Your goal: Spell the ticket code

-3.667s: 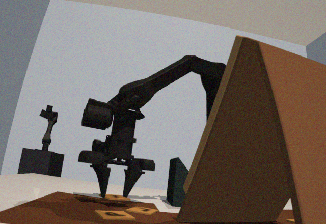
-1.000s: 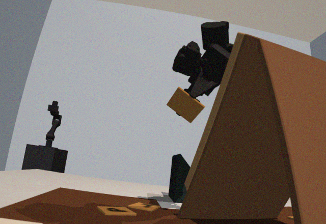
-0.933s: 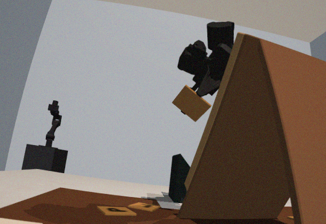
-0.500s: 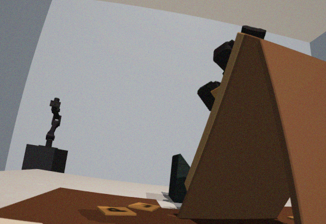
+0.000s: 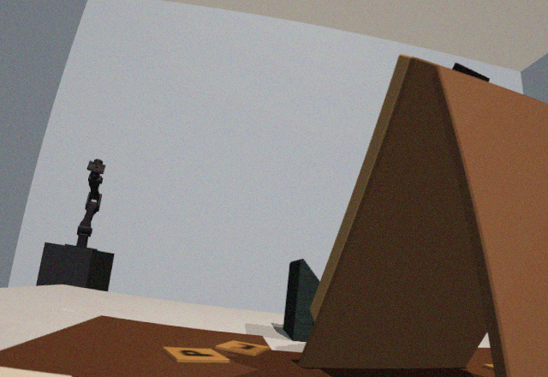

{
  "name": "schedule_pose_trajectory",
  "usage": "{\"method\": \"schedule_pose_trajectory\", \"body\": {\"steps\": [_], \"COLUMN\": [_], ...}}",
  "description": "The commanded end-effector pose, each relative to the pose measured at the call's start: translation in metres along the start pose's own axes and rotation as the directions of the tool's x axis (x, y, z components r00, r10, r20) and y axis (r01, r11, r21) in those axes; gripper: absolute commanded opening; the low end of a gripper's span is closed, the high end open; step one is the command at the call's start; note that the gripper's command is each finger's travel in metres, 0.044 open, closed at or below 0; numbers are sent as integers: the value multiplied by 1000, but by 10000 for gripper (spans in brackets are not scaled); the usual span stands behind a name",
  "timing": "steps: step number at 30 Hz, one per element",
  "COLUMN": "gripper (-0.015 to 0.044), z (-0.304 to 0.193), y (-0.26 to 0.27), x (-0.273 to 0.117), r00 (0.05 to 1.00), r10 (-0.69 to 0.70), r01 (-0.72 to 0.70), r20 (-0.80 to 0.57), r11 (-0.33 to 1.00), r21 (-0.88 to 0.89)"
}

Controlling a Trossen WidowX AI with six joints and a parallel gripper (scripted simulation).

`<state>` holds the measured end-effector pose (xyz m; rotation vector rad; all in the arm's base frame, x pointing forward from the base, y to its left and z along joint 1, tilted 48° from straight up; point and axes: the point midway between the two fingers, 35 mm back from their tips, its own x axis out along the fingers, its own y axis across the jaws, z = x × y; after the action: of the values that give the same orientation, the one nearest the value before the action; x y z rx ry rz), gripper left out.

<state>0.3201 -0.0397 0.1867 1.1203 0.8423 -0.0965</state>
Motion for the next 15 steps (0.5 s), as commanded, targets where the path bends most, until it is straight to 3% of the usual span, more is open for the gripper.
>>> {"method": "schedule_pose_trajectory", "body": {"steps": [1, 15], "gripper": [0, 0], "z": [-16, -79], "y": [14, 73], "x": [-8, -44], "r00": [999, 961], "r10": [48, 263], "r01": [-48, -277], "r20": [-7, -86], "r11": [996, 890], "r21": [-70, -362]}}
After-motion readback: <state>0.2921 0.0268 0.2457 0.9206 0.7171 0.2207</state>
